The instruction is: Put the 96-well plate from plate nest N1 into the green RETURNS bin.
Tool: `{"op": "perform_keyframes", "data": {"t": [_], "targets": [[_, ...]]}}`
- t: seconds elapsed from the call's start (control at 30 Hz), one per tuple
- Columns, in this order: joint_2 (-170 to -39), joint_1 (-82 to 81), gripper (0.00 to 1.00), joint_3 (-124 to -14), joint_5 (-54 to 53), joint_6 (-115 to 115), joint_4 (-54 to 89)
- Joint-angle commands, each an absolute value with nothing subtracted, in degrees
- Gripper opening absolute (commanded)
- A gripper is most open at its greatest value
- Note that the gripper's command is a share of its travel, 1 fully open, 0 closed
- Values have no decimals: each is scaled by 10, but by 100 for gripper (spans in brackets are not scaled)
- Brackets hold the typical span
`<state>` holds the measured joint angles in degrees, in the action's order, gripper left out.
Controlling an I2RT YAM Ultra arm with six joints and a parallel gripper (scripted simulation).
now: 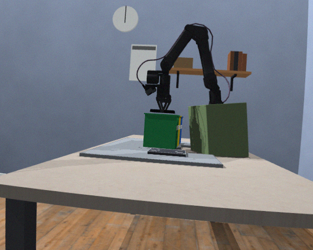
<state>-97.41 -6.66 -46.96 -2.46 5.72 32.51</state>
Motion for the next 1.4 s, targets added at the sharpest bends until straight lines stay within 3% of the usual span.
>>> {"op": "perform_keyframes", "data": {"t": [0.0,1.37], "targets": [[-958,-66,0,-463,-26,59,323],[-1007,-67,0,-476,-31,58,286]]}}
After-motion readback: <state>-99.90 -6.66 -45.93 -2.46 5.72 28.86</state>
